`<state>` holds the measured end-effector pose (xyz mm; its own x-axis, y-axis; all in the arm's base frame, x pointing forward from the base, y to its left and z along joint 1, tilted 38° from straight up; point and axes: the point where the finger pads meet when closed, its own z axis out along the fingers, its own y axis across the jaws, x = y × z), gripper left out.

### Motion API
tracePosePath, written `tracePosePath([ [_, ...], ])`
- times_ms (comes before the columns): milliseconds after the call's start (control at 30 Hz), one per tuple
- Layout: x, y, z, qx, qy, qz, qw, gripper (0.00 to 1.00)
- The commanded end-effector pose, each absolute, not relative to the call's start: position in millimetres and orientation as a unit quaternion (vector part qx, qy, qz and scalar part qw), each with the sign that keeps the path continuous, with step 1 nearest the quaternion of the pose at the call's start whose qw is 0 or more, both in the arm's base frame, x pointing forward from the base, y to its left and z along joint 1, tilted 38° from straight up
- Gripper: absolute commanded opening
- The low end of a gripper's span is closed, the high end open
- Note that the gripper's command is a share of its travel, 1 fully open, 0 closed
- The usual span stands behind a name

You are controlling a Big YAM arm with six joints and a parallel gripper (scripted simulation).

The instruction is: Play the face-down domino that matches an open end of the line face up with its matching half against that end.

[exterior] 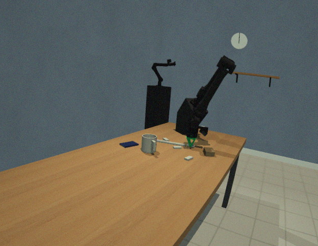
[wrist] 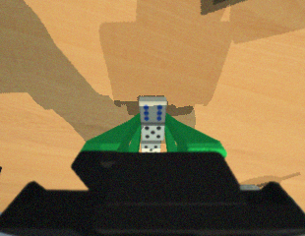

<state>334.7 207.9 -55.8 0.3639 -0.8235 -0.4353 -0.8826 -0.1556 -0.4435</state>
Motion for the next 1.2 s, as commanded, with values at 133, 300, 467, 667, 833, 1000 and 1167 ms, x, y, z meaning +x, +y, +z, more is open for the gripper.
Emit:
tracePosePath([
  [133, 335.3, 206.5, -56.5, -0.758, 0.562, 0.045, 0.327, 0.23],
  [300, 336.5, 201.5, -64.9, -0.759, 0.561, 0.045, 0.326, 0.23],
  [467, 337.4, 197.6, -71.6, -0.76, 0.561, 0.046, 0.326, 0.23],
  [667, 337.4, 197.6, -71.6, -0.76, 0.561, 0.046, 0.326, 0.23],
  [833, 337.1, 199.8, -67.5, -0.759, 0.561, 0.048, 0.328, 0.23],
  [1000, 337.2, 198.4, -69.7, -0.76, 0.559, 0.048, 0.327, 0.23],
  [1167, 337.2, 198.4, -69.7, -0.76, 0.559, 0.048, 0.327, 0.23],
])
